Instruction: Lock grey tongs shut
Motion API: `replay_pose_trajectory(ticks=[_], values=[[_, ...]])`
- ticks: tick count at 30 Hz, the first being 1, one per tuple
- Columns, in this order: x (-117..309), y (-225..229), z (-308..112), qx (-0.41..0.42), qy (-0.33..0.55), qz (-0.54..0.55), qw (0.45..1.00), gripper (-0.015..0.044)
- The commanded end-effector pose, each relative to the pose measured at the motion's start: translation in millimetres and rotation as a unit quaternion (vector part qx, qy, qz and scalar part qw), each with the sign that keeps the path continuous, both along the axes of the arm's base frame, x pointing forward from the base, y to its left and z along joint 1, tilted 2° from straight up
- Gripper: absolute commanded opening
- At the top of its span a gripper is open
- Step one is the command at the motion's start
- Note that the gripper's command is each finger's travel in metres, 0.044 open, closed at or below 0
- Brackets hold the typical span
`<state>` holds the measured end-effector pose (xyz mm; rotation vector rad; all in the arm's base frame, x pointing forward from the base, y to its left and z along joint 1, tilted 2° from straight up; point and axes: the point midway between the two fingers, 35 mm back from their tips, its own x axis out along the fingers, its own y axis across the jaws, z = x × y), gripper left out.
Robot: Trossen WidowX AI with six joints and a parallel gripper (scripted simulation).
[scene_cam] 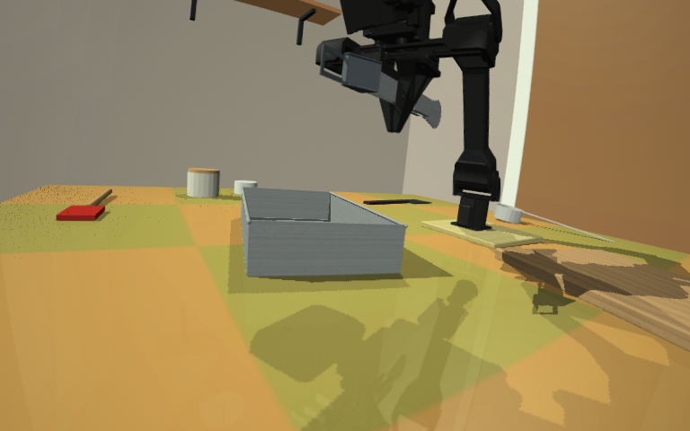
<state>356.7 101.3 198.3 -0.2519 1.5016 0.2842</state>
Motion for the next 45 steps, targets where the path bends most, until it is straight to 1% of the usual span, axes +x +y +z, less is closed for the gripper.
replay_pose_trajectory(ticks=[1, 11, 22, 33, 45], values=[[-1, 5, 1, -0.004, -0.004, 0.069, 0.998, -0.0150], [-6, 18, 1, -0.014, -0.009, 0.258, 0.966, -0.0150], [-12, 32, 2, -0.023, -0.015, 0.455, 0.890, -0.0150], [-18, 45, 2, -0.032, -0.020, 0.632, 0.774, -0.0150], [-25, 59, 2, -0.039, -0.024, 0.792, 0.608, -0.0150]])
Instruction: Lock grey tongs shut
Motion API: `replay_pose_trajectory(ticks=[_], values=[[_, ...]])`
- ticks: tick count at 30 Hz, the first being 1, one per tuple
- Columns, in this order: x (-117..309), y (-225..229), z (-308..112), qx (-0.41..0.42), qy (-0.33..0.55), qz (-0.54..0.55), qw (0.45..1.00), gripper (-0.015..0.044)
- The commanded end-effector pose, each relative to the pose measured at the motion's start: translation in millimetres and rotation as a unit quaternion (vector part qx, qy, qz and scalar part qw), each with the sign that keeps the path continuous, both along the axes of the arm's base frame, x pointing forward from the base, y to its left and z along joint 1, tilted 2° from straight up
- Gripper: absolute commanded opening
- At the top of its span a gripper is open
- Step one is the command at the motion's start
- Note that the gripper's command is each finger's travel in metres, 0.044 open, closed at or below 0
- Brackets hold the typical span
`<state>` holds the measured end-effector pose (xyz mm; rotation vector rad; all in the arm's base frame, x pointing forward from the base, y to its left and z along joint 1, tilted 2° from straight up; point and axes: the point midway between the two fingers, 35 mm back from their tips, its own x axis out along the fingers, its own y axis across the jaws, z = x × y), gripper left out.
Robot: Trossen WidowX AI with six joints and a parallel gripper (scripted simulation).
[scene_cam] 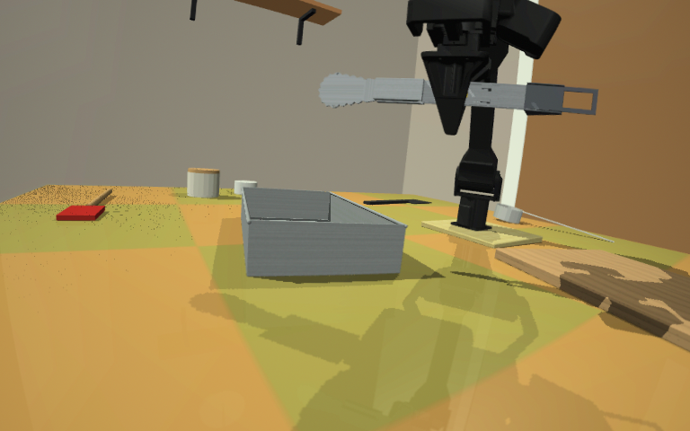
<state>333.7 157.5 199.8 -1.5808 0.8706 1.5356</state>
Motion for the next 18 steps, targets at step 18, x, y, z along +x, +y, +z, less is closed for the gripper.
replay_pose_trajectory(ticks=[18], values=[[-14, 24, 1, -0.020, -0.013, 0.386, 0.922, -0.0150]])
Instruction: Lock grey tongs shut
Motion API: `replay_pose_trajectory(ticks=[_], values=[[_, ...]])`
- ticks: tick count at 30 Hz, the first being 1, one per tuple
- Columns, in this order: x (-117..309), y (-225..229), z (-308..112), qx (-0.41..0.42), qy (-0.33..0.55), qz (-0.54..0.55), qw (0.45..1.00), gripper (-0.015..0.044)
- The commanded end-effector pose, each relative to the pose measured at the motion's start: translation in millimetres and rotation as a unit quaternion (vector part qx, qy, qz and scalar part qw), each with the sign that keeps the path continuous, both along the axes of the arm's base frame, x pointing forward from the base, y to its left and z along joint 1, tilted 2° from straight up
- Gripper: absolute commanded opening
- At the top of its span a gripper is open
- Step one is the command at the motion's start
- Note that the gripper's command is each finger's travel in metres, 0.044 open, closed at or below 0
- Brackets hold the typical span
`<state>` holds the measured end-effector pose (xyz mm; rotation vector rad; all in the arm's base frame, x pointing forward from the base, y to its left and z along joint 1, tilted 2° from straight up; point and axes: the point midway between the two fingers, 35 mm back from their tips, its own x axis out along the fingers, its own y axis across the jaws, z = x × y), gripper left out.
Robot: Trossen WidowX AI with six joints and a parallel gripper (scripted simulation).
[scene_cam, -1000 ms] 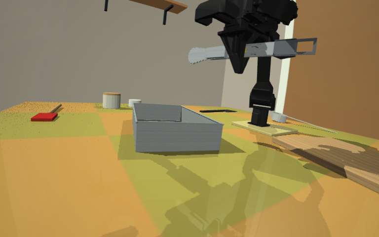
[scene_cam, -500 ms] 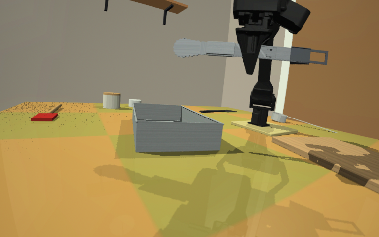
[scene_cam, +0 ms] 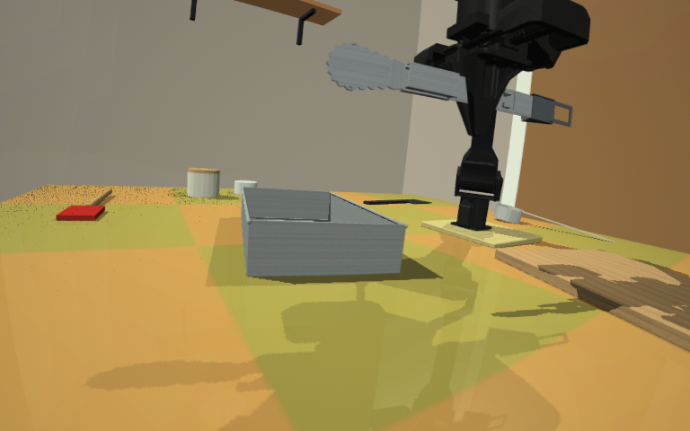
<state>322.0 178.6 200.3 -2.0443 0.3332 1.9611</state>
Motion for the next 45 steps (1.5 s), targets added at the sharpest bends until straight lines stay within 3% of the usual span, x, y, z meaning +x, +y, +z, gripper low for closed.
replay_pose_trajectory(ticks=[1, 17, 28, 45], values=[[-3, 4, 1, -0.004, -0.004, 0.069, 0.998, -0.0150], [-15, 22, 1, -0.018, -0.013, 0.364, 0.931, -0.0150], [-26, 38, 1, -0.019, -0.014, 0.392, 0.920, -0.0150], [-99, 109, 0, -0.019, -0.015, 0.479, 0.878, -0.0150]])
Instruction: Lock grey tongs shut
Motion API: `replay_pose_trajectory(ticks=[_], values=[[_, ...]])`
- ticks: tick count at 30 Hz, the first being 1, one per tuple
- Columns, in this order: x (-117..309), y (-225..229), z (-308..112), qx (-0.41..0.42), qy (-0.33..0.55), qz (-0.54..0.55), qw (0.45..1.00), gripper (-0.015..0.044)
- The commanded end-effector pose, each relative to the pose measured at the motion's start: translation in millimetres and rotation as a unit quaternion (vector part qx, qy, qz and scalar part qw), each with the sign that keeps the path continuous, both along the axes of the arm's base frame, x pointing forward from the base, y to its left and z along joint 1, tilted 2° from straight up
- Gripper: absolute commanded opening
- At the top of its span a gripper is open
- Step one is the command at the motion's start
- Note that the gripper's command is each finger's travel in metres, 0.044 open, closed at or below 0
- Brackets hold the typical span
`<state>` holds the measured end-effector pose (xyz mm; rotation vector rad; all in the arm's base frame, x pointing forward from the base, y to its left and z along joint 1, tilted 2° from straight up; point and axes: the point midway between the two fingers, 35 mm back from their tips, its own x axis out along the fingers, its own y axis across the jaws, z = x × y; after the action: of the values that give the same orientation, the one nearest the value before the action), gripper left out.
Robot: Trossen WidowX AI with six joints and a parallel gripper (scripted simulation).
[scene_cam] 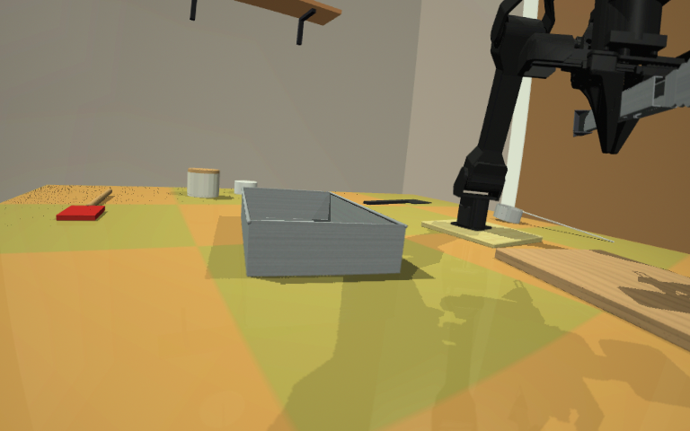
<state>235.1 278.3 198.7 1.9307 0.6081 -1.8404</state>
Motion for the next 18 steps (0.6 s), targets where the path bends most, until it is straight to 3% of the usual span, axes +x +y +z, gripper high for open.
replay_pose_trajectory(ticks=[1, 18], values=[[-17, 13, 1, 0.001, -0.003, 0.021, 1.000, -0.0150], [-107, 60, 0, -0.001, -0.004, 0.128, 0.992, -0.0150]])
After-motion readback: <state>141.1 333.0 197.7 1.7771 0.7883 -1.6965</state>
